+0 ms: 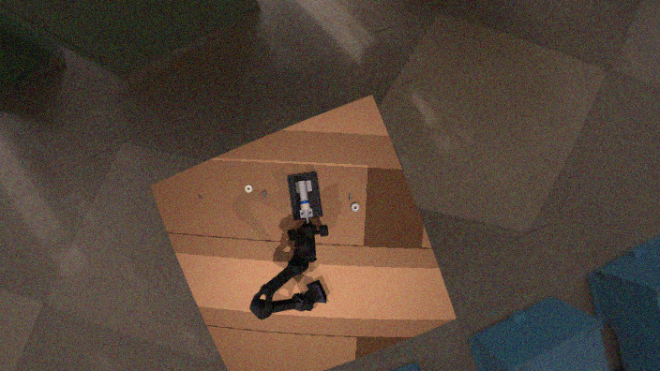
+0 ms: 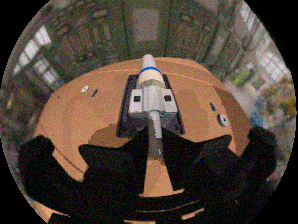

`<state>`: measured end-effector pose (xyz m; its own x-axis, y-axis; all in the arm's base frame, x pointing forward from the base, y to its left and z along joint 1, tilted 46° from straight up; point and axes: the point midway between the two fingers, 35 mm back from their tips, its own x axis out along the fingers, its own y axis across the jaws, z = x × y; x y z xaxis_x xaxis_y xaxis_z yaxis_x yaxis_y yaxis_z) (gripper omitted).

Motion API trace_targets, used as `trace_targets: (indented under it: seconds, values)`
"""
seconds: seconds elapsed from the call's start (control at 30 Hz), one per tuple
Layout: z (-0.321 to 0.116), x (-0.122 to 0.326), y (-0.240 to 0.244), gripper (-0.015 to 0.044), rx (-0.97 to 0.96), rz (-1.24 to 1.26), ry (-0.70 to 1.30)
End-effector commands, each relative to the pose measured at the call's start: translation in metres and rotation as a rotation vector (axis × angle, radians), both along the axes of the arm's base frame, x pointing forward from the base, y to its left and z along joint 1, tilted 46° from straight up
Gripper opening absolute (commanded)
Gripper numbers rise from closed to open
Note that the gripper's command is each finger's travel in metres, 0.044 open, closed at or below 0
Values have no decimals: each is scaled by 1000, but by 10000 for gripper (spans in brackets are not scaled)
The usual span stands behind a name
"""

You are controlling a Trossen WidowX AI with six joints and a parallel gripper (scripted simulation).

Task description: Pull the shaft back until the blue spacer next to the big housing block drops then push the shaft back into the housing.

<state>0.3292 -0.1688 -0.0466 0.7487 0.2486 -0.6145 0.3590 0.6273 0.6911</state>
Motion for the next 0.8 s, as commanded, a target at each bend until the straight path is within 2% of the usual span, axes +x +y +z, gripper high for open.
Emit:
trace_targets:
  seconds: [0.0,0.77]
  values:
    - [1,-2,1,0,3,1,-2]
    - [2,-13,5,0,3,1,-1]
